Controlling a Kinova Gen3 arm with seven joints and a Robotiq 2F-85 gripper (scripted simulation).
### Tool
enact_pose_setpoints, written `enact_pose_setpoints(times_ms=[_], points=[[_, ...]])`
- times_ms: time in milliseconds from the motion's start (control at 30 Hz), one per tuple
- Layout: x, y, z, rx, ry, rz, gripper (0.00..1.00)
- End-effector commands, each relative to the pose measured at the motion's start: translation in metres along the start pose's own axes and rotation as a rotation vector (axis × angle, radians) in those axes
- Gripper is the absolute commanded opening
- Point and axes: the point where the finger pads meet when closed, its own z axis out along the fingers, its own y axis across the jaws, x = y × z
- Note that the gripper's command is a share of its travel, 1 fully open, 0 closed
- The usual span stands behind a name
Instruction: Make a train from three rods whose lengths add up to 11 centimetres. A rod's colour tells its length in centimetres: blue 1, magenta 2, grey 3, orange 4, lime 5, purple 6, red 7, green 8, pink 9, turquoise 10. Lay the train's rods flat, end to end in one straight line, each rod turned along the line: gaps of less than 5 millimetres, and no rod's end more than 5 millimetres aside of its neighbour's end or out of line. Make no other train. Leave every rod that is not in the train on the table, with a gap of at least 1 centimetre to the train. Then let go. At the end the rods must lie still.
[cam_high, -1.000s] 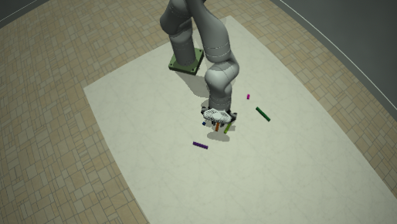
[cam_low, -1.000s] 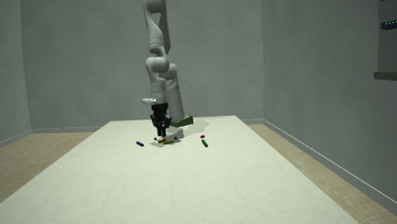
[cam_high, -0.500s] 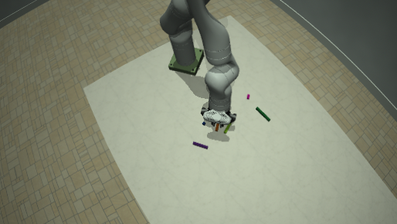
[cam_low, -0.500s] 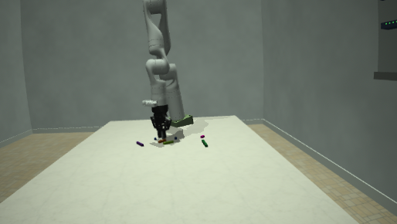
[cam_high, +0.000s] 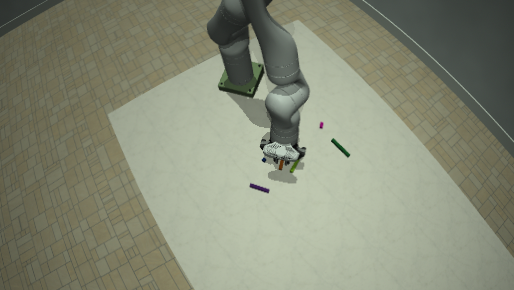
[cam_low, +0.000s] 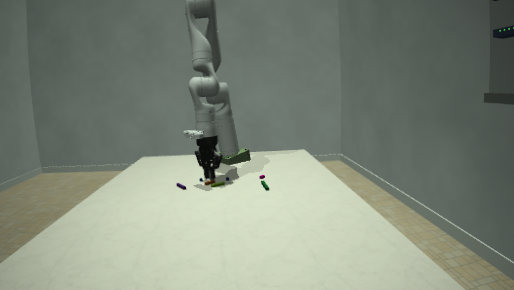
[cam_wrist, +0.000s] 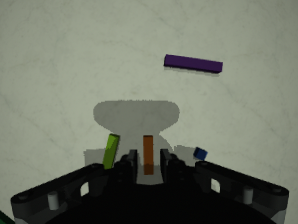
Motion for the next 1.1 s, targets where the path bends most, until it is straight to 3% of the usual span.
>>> enact_pose_setpoints(times_ms=[0,1067], points=[[0.0003,-0.0003,-0.0004,0.001,0.001,0.0,0.24],[0.0003,-0.0003,0.0024,0.001,0.001,0.0,0.24]])
